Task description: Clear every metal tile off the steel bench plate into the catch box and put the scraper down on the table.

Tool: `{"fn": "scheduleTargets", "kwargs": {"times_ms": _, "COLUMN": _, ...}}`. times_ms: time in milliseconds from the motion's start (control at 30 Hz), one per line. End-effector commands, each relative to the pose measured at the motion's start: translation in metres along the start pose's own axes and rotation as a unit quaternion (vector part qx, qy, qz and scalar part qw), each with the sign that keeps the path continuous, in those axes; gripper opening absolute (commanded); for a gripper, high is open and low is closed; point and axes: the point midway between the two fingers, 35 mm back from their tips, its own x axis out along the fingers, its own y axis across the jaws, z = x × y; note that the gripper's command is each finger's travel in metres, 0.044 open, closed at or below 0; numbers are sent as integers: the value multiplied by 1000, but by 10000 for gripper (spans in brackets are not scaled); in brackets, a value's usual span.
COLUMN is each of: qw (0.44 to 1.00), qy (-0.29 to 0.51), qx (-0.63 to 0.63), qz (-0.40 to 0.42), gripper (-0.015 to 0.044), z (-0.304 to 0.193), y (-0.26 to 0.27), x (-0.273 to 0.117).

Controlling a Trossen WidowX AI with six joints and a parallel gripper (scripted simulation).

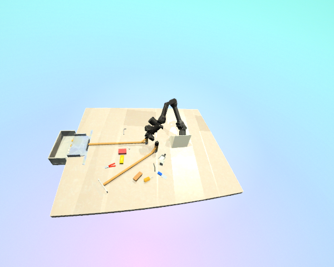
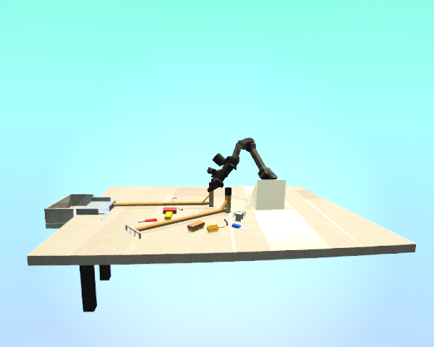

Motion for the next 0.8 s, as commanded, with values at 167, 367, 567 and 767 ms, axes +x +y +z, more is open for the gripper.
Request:
{"fn": "scheduleTargets", "kwargs": {"times_ms": 167, "qw": 1000, "qy": -5, "qx": 4, "qz": 0, "gripper": 0, "z": -10, "y": -1, "x": -10}}
{"fn": "scheduleTargets", "kwargs": {"times_ms": 367, "qw": 1000, "qy": -6, "qx": 4, "qz": 0, "gripper": 0, "z": -18, "y": -2, "x": -15}}
{"fn": "scheduleTargets", "kwargs": {"times_ms": 567, "qw": 1000, "qy": -6, "qx": 3, "qz": 0, "gripper": 0, "z": -25, "y": -3, "x": -19}}
{"fn": "scheduleTargets", "kwargs": {"times_ms": 767, "qw": 1000, "qy": -6, "qx": 3, "qz": 0, "gripper": 0, "z": -33, "y": -3, "x": -24}}
